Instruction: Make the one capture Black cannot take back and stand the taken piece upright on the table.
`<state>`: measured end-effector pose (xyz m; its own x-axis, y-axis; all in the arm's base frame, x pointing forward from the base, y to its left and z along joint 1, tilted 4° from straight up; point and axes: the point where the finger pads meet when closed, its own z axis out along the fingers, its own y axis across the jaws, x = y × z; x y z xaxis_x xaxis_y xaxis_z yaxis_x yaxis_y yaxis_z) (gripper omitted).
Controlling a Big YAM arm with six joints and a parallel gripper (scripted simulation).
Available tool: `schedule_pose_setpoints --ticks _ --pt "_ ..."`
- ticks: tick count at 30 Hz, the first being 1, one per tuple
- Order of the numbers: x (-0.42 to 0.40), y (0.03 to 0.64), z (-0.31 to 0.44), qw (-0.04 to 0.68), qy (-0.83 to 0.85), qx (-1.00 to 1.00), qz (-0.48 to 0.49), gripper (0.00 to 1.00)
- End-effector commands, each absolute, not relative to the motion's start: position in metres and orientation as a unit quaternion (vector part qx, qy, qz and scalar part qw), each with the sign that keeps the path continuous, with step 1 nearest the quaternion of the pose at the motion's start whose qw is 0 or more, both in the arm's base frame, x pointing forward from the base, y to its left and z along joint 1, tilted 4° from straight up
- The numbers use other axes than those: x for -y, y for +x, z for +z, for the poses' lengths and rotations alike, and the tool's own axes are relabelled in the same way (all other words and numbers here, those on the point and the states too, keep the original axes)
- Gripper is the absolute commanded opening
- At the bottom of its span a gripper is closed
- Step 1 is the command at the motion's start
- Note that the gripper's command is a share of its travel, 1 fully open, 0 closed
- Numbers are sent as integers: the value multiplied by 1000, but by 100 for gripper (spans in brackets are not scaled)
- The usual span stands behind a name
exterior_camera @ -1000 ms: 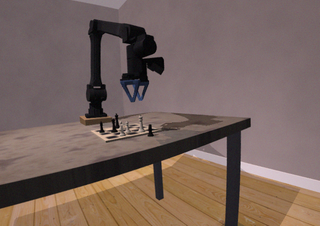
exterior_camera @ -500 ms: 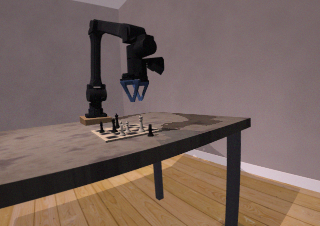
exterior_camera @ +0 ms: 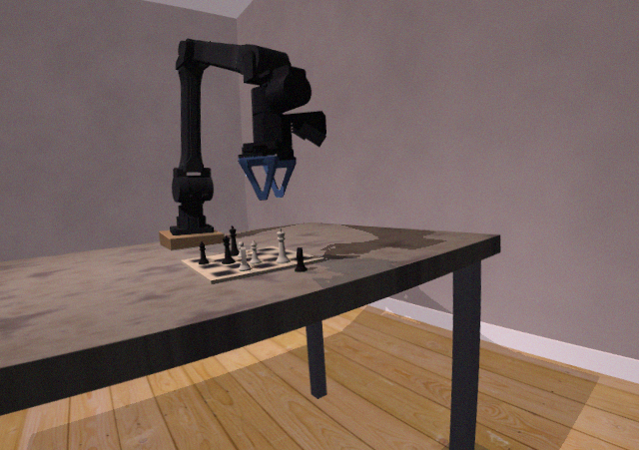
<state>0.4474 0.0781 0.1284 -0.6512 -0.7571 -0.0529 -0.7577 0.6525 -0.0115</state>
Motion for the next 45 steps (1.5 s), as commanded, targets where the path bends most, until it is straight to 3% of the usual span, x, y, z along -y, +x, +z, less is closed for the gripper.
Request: schedule_pose_setpoints --ticks 1,16,45 --pt "-78 475 186 77 -418 -905 -7 100" --pt "-76 469 232 77 -418 -905 -7 100" --pt "-77 470 226 67 -419 -906 -4 100"
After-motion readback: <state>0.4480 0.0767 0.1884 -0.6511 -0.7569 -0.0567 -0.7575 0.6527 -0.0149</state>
